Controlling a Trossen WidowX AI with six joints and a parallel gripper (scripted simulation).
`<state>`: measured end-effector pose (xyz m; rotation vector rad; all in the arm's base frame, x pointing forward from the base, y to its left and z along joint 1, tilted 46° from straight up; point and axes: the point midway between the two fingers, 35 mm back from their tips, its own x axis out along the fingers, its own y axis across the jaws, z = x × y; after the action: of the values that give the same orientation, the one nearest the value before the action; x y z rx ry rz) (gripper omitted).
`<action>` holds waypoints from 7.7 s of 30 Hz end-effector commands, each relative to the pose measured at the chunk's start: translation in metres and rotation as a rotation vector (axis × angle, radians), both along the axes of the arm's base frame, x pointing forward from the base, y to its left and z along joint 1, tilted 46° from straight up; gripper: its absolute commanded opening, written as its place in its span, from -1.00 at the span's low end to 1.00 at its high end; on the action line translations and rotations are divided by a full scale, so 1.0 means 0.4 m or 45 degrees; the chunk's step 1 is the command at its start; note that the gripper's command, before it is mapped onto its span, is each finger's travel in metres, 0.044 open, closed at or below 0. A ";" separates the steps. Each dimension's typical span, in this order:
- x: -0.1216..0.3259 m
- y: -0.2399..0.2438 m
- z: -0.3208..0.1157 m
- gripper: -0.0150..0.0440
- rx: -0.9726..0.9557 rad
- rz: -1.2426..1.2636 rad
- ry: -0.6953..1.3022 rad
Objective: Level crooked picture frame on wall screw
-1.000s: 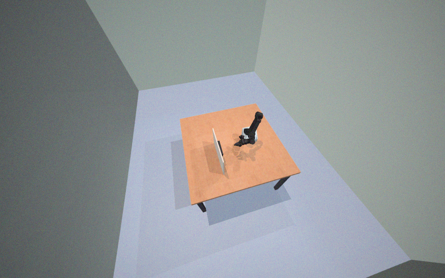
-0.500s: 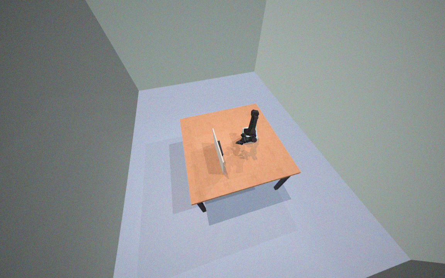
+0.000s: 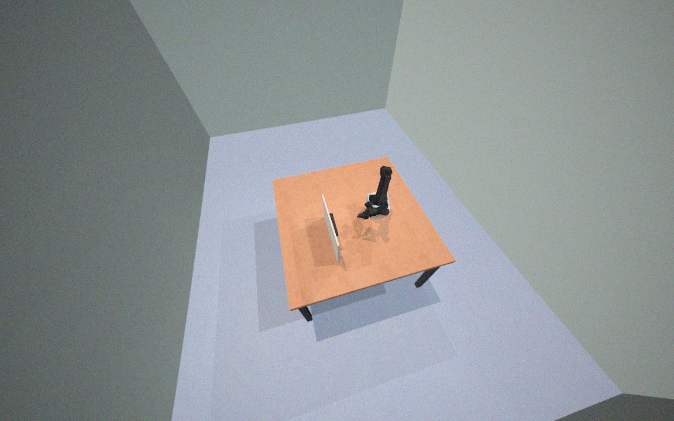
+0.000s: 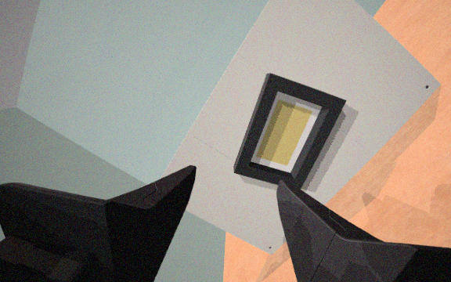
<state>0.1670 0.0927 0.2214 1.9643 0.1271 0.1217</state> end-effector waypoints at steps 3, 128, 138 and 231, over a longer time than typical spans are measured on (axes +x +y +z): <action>0.000 -0.002 0.000 0.39 -0.005 -0.005 0.000; 0.381 0.119 -0.056 0.39 0.181 0.001 0.016; 0.420 0.125 -0.053 0.39 0.181 0.001 0.015; 0.471 0.132 -0.051 -0.49 0.181 0.001 0.014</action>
<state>0.3552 0.1450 0.2003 2.1028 0.1280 0.1211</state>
